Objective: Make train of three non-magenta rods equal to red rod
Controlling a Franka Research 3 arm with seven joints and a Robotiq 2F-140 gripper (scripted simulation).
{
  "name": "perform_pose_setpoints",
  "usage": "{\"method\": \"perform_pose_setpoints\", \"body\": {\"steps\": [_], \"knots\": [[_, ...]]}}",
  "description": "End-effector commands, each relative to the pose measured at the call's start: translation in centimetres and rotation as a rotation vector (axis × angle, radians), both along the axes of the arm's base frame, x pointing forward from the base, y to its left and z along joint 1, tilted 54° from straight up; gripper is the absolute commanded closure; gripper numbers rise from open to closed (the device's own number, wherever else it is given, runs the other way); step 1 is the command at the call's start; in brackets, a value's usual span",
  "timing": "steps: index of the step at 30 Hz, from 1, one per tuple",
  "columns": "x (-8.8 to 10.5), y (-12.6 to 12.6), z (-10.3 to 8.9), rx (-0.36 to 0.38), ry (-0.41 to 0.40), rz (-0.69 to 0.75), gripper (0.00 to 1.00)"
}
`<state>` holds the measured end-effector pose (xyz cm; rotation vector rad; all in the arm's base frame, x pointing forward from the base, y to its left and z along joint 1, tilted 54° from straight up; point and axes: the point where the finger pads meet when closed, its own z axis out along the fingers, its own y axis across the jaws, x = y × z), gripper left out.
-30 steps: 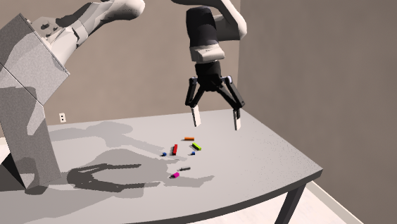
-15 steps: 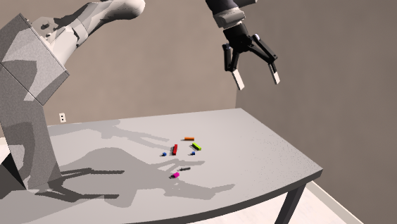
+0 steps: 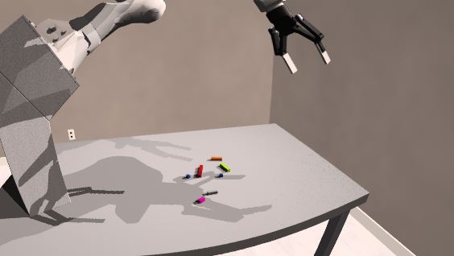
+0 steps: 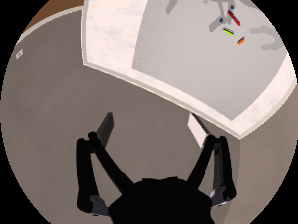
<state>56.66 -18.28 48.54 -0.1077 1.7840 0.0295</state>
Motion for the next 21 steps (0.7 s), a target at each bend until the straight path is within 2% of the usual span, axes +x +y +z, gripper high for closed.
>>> {"method": "perform_pose_setpoints", "body": {"steps": [1, 3, 5, 10, 18, 20, 21], "knots": [[-0.3, 0.2, 0.6, 0.147, 0.034, -0.073, 0.00], [-0.3, 0.2, 0.6, 0.147, 0.034, -0.073, 0.00], [-0.2, 0.9, 1.3, 0.189, 0.042, -0.087, 0.00], [0.3, 2.0, 1.5, 0.245, 0.061, -0.104, 0.00], [1.3, 3.9, 0.4, 0.341, 0.109, -0.128, 0.00], [1.3, 3.9, 0.4, 0.341, 0.109, -0.128, 0.00], [1.8, 4.5, -0.3, 0.376, 0.129, -0.137, 0.00]]}}
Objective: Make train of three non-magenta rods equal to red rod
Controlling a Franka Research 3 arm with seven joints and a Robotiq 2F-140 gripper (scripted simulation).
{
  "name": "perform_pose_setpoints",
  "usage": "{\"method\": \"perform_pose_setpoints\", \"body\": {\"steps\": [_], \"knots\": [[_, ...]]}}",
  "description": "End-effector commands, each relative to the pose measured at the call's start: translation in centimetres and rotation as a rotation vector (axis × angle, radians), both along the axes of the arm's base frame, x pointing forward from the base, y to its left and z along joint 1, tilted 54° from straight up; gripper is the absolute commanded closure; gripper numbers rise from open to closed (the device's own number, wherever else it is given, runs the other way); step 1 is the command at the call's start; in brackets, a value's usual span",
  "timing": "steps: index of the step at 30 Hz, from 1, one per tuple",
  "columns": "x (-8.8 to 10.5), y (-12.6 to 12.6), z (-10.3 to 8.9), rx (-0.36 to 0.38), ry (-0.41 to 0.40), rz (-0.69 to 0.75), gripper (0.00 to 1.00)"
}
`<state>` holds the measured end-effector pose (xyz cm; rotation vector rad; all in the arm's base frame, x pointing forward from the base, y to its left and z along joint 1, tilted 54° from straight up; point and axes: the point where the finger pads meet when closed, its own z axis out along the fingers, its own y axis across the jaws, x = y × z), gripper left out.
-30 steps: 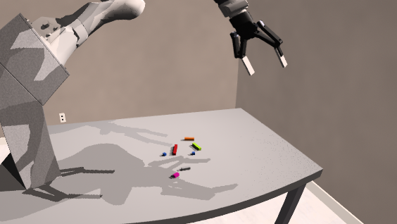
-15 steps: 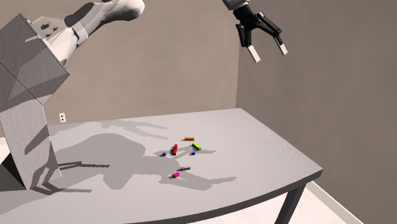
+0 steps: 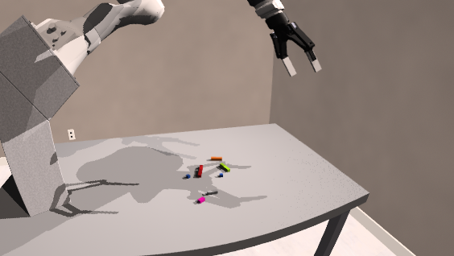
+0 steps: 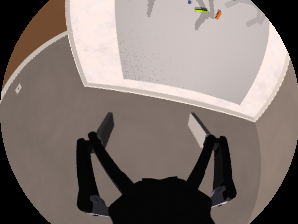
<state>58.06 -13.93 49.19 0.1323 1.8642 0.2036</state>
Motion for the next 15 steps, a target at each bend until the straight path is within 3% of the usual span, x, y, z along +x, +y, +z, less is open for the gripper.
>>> {"method": "perform_pose_setpoints", "body": {"steps": [1, 15], "knots": [[0.5, 0.3, -1.2, 0.144, 0.045, -0.072, 0.00], [2.6, 2.8, -6.2, 0.326, 0.155, -0.115, 0.00]]}}
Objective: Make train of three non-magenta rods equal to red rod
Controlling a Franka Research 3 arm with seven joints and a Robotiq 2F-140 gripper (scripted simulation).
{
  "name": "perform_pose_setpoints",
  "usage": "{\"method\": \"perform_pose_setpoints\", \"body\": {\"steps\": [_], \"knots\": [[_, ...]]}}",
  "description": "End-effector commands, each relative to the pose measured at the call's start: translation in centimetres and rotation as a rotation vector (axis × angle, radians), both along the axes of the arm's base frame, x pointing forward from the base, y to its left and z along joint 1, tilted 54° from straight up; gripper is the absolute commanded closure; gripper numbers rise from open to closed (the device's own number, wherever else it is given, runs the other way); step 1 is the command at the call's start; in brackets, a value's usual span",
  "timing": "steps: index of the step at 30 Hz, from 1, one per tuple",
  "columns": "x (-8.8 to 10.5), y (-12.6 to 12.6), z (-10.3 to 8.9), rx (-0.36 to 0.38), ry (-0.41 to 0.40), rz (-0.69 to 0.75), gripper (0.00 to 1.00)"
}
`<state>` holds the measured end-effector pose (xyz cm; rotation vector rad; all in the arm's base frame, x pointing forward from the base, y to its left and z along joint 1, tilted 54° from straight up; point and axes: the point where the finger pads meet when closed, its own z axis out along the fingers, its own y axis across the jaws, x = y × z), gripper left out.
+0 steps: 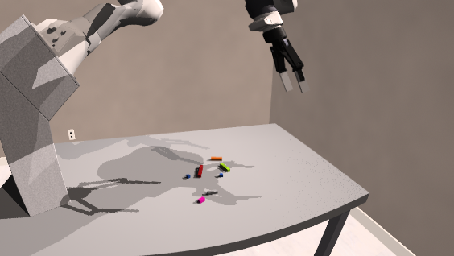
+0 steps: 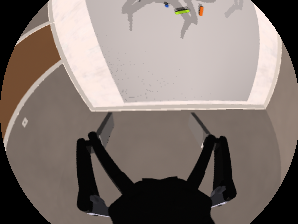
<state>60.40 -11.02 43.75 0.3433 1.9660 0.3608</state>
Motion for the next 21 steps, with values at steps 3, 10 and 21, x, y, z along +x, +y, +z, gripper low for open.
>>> {"method": "perform_pose_setpoints", "body": {"steps": [3, 10, 21], "knots": [[0.7, 0.4, -2.5, 0.168, 0.060, -0.083, 0.00], [1.6, 1.4, -5.9, 0.275, 0.126, -0.113, 0.00], [2.4, 2.9, -11.2, 0.449, 0.227, -0.165, 0.00]]}}
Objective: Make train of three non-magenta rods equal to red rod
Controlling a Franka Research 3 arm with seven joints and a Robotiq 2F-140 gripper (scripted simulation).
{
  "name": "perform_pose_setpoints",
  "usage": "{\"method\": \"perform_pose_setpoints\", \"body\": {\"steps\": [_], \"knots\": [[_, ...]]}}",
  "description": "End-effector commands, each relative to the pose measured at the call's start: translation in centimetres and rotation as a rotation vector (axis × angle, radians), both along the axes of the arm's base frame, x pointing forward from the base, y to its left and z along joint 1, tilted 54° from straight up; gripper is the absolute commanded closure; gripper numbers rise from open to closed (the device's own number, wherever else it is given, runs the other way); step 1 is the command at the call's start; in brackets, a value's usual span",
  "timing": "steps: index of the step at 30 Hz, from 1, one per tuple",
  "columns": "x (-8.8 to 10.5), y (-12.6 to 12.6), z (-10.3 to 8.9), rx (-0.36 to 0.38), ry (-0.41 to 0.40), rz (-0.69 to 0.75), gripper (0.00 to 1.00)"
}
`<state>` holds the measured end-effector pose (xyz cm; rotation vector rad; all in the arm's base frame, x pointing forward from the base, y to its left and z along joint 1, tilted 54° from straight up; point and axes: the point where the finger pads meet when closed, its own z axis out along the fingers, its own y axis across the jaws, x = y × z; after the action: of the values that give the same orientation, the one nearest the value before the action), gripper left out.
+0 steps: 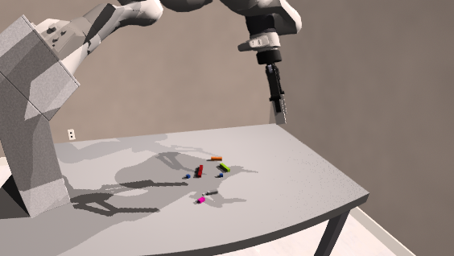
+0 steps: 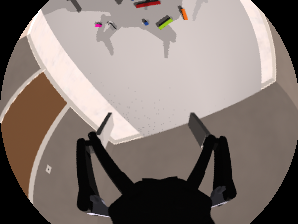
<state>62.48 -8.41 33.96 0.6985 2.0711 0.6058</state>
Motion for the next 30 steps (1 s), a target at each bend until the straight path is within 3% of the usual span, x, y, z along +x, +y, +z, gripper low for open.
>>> {"method": "perform_pose_setpoints", "body": {"steps": [1, 12, 14, 15, 30], "knots": [[0.4, 0.4, -2.0, 0.137, 0.050, -0.082, 0.00], [0.7, 1.7, -6.8, 0.309, 0.145, -0.139, 0.00], [0.7, 1.7, -6.8, 0.309, 0.145, -0.139, 0.00], [0.7, 2.0, -7.9, 0.349, 0.166, -0.152, 0.00], [0.7, 3.8, -12.8, 0.560, 0.271, -0.224, 0.00]]}}
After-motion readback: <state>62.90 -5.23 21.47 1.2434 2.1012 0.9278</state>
